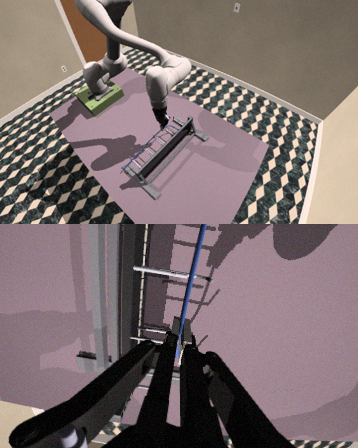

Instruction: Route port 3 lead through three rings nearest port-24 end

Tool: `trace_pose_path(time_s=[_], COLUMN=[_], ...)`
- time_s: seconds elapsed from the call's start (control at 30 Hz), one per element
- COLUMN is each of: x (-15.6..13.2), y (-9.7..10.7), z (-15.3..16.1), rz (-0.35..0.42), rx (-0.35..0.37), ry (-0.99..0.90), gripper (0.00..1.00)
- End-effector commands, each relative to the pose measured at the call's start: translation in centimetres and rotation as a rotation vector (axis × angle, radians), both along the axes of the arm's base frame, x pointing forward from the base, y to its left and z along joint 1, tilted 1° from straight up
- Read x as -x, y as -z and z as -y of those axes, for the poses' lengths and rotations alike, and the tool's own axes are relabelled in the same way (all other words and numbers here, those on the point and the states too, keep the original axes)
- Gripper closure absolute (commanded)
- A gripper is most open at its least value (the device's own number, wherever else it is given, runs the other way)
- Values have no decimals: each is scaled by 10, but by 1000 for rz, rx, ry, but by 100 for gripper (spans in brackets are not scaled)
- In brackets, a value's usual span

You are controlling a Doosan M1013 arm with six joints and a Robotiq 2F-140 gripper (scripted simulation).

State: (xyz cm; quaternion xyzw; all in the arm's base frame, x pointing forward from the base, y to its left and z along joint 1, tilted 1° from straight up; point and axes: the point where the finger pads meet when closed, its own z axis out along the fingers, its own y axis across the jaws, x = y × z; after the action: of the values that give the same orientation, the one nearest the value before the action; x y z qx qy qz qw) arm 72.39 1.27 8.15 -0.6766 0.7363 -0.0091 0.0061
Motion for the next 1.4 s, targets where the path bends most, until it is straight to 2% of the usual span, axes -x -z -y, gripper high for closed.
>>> trace_pose_path(time_s=[0.0, 1.37], x=[0, 13], y=[0, -2], z=[0, 13], rz=[1, 0], rx=[0, 0], ry=[0, -36], gripper=[100, 100])
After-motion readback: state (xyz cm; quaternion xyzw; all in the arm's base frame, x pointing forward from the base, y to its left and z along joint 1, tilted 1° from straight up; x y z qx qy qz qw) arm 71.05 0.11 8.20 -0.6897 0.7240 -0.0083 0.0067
